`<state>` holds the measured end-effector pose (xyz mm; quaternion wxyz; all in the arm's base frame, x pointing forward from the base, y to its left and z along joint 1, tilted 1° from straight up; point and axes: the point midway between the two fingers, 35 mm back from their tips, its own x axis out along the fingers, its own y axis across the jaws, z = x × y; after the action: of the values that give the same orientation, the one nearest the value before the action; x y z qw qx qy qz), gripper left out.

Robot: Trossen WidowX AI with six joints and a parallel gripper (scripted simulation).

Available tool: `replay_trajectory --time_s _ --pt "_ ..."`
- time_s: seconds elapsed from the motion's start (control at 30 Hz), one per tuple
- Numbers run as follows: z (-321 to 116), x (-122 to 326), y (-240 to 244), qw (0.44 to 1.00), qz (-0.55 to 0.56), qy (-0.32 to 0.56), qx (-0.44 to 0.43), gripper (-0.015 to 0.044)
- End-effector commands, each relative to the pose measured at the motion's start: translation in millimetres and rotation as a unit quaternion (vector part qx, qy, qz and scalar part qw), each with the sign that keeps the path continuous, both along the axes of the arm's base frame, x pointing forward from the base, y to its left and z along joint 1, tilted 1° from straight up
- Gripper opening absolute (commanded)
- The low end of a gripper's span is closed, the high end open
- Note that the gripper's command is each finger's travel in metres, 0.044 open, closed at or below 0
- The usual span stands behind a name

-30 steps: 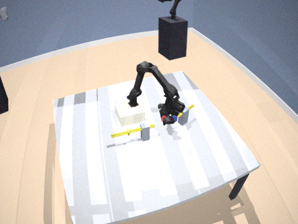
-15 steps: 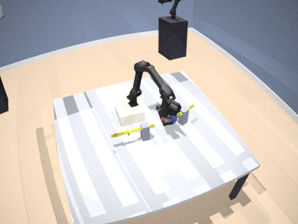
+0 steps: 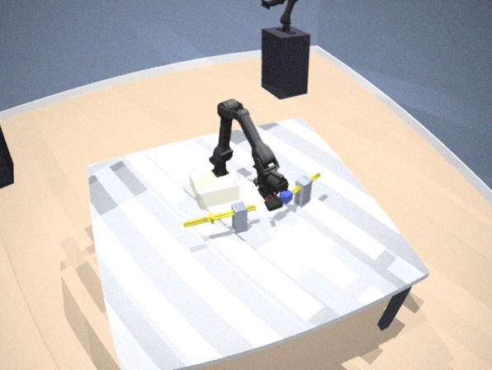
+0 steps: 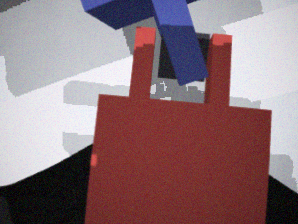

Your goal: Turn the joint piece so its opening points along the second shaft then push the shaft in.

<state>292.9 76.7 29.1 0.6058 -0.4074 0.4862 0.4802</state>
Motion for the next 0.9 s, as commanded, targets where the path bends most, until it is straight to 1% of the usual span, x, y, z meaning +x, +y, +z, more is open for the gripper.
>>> replay_trajectory --time_s 0.0,0.27,0.87 --pt "-2.5 0.2 -0.6 1.000 0.004 -0.005 0.026 0.0000" --pt "-3.7 0.5 -0.5 0.999 0.007 -0.007 0.042 0.0000" --pt "-3.4 0.4 -0.3 0.999 0.006 -0.007 0.040 0.0000"
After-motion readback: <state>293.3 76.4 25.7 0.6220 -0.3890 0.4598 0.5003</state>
